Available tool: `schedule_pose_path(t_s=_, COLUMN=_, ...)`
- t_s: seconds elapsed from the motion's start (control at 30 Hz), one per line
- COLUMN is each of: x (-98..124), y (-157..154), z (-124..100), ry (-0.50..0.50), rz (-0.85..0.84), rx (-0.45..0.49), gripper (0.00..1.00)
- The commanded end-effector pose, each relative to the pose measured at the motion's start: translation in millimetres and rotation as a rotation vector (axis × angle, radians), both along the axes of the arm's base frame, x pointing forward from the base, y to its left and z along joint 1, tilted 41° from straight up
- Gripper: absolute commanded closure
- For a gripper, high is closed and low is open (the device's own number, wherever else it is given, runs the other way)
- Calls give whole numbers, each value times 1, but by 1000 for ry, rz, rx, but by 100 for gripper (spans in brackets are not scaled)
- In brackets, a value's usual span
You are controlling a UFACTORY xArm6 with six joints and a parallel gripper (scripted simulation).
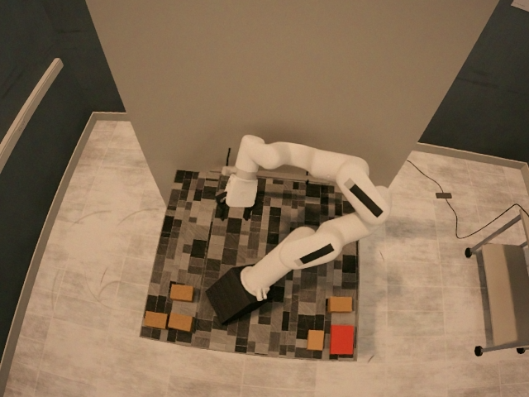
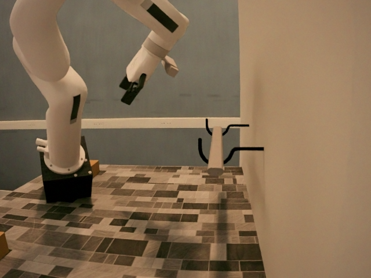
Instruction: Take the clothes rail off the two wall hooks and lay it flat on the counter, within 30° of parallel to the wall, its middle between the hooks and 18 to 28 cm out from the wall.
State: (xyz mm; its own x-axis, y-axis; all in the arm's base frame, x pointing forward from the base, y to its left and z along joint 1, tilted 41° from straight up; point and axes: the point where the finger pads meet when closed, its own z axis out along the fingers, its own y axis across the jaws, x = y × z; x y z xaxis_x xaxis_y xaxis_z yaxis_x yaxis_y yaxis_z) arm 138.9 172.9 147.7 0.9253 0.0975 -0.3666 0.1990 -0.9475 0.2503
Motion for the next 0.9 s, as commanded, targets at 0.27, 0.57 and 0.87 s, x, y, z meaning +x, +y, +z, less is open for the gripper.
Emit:
schedule_pose_path(t_s=0.27, x=2, y=-15, z=7, ry=-164, rz=-205, rx=-141, gripper=0)
schedule_pose_path(t_s=0.57, x=5, y=-30, z=12, ry=-308, rz=-379, rx=-232, gripper=0)
schedule_pose_path(t_s=0.87, x=10, y=-43, z=18, ry=-422, rz=-510, rx=-287, gripper=0)
